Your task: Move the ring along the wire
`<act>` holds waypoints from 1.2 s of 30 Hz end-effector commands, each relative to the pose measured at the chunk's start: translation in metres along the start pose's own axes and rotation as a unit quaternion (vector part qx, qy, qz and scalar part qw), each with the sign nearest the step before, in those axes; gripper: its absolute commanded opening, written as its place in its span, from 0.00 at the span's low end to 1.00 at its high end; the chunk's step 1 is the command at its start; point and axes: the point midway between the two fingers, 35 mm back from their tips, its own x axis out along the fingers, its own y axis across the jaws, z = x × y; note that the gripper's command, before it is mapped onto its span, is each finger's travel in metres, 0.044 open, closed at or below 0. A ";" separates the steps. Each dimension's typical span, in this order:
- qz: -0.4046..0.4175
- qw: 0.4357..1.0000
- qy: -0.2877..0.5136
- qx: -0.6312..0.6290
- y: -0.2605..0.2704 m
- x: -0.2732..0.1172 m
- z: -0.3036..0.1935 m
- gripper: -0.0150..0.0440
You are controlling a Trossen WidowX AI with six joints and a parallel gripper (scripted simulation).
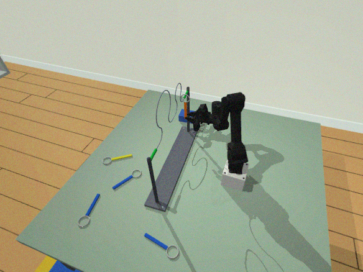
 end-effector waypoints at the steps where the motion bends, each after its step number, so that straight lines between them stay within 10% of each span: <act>1: -0.002 1.000 -0.001 0.002 -0.001 0.008 0.000 0.53; 36: -0.002 1.000 -0.003 0.002 0.001 0.035 0.001 0.53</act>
